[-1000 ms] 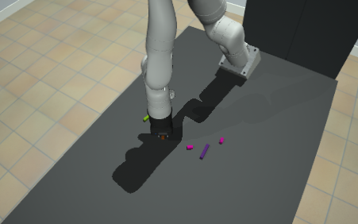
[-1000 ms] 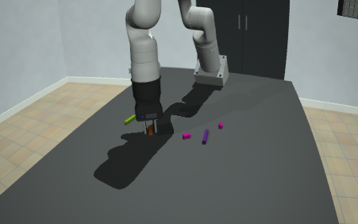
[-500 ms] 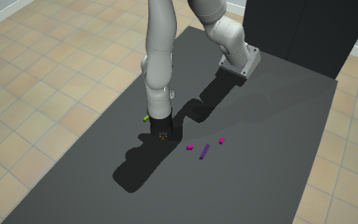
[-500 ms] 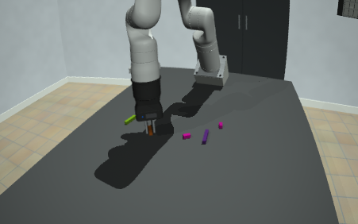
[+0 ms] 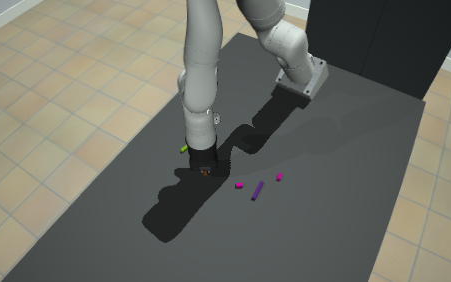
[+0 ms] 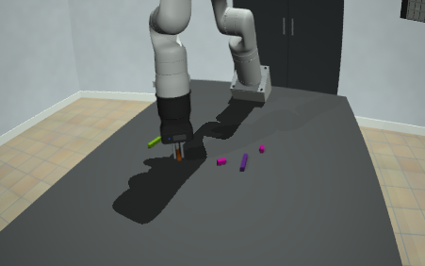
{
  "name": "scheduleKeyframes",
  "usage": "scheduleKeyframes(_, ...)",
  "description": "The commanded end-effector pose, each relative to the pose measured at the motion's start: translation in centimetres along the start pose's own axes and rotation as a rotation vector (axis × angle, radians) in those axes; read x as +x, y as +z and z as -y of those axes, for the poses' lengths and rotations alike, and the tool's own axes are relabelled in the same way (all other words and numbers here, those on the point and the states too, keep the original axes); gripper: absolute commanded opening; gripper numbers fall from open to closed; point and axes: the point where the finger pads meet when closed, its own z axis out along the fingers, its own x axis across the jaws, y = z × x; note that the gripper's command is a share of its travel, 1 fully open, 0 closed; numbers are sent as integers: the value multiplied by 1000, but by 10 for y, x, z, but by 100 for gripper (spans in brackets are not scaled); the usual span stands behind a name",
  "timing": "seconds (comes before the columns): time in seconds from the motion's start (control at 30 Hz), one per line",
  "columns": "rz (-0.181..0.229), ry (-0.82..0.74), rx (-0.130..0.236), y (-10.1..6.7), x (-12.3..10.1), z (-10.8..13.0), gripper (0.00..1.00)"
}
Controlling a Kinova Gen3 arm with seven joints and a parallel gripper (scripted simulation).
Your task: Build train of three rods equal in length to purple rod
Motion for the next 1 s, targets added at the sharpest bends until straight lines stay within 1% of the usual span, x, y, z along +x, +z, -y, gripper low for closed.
scheduleKeyframes(0.0,1,0,-1,0,0,0,24)
scheduleKeyframes(0.5,1,0,-1,-1,0,0,24)
scheduleKeyframes(0.73,1,0,-1,-4,0,0,24)
scheduleKeyframes(0.87,1,0,-1,-13,0,0,24)
scheduleKeyframes(0.97,1,0,-1,-24,0,0,24)
